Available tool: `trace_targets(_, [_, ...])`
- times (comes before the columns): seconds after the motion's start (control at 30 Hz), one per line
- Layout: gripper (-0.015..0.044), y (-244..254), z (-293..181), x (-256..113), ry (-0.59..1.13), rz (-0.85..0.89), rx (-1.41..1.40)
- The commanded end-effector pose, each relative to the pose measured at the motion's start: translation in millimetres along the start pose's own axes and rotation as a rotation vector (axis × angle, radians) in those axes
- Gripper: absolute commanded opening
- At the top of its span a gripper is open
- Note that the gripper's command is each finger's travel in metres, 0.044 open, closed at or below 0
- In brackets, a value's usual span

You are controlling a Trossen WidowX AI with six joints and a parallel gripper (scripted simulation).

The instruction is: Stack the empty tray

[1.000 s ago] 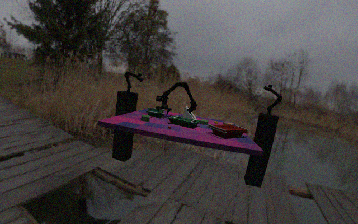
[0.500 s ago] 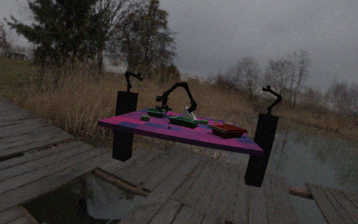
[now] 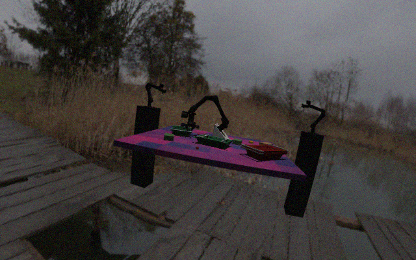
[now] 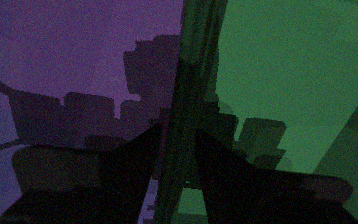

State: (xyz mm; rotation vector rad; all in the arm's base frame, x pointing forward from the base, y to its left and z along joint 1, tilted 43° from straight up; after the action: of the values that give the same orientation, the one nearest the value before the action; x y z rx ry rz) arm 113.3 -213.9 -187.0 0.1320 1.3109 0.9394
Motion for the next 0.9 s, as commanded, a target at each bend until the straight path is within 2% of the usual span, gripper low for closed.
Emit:
trace_targets(0.0, [0.0108,1.3,0.4,0.7,-0.003,0.007,0.007])
trace_targets(0.47, [0.0015,0.7,0.3,-3.3,-0.003,0.007,0.007])
trace_targets(0.87, [0.0000,0.4,-0.3,-79.7,-0.002,0.007,0.008])
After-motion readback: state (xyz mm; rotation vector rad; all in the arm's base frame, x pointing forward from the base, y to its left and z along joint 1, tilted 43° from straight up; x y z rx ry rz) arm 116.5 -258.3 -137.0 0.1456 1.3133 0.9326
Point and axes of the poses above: the point midway between the two fingers, 35 mm back from their tips, its own x axis out along the fingers, its own y axis across the jaws, z = x × y, the point moved 6 cm from there along -x, back along the fingers, and after that the axes turned 9 degrees about -x, right-handed, at the moved point
